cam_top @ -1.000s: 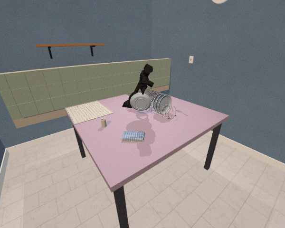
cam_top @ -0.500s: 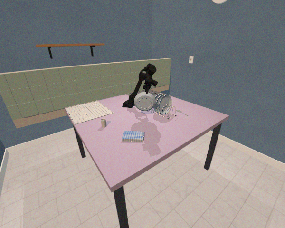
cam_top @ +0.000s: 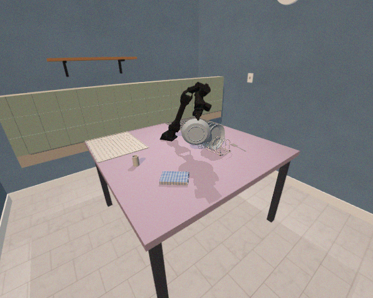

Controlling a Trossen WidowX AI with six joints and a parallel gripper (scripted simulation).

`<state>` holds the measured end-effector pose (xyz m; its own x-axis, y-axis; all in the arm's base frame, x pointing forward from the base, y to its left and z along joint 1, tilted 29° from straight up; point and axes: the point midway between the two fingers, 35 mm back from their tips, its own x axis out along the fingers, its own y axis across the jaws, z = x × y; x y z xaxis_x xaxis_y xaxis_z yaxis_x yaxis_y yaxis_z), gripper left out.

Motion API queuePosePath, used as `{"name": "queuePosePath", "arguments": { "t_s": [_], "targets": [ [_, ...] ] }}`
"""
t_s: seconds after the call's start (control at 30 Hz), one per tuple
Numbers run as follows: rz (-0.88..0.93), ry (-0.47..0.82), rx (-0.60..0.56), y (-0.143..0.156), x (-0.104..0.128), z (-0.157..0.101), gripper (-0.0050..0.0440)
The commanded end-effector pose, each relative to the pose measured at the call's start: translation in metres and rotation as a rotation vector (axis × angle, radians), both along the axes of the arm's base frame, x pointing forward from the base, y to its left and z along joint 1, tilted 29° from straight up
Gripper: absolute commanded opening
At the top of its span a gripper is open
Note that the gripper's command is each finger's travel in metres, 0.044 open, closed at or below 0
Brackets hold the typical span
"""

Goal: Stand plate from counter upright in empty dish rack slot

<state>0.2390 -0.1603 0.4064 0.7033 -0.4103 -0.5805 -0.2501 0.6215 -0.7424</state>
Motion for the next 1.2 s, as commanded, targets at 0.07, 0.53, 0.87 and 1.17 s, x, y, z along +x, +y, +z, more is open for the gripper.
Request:
{"name": "queuePosePath", "arguments": {
  "t_s": [0.07, 0.53, 0.87, 1.17],
  "targets": [
    [-0.025, -0.075, -0.028, 0.009, 0.004, 0.023, 0.0],
    [-0.034, -0.14, -0.02, 0.021, 0.011, 0.038, 0.0],
    [-0.034, -0.14, -0.02, 0.021, 0.011, 0.038, 0.0],
    [-0.034, -0.14, -0.02, 0.021, 0.011, 0.038, 0.0]
  ]
}}
